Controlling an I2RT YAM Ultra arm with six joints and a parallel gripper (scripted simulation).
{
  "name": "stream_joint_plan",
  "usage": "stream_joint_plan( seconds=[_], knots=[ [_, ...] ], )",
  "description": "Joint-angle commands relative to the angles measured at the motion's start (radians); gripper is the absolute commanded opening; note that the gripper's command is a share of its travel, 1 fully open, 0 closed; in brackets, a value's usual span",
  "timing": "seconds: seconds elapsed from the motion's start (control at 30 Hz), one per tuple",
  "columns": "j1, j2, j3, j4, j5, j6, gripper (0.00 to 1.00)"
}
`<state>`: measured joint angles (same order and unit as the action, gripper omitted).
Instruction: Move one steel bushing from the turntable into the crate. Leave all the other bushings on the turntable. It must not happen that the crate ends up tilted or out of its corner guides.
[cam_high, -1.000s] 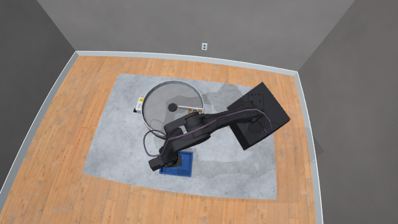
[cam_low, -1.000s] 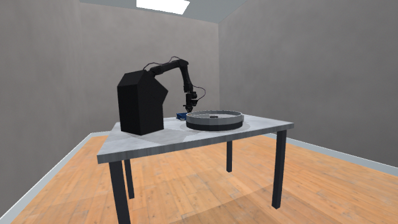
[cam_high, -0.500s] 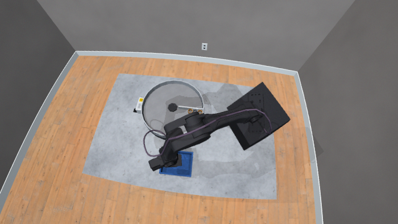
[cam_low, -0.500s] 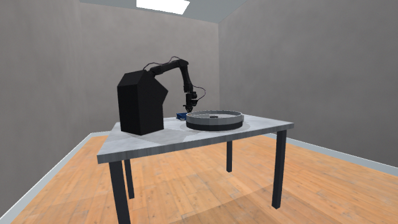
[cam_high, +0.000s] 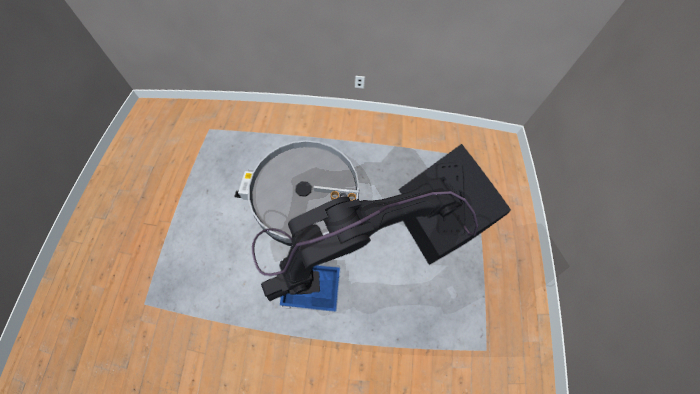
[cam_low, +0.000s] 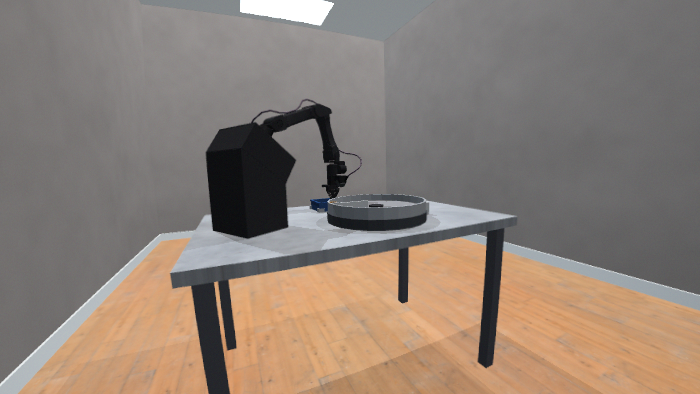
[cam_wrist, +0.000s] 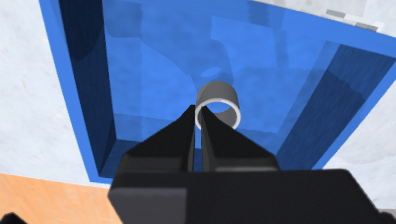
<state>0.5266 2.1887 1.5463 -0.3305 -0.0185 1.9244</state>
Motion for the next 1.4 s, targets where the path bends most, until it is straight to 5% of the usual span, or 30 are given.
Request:
stream_joint_plan(
  seconds=[0.0, 1.37],
  knots=[
    [0.016, -0.014, 0.033, 0.000, 0.014, 0.007, 0.00],
    [0.015, -0.016, 0.048, -0.015, 0.017, 0.011, 0.00]
  ],
)
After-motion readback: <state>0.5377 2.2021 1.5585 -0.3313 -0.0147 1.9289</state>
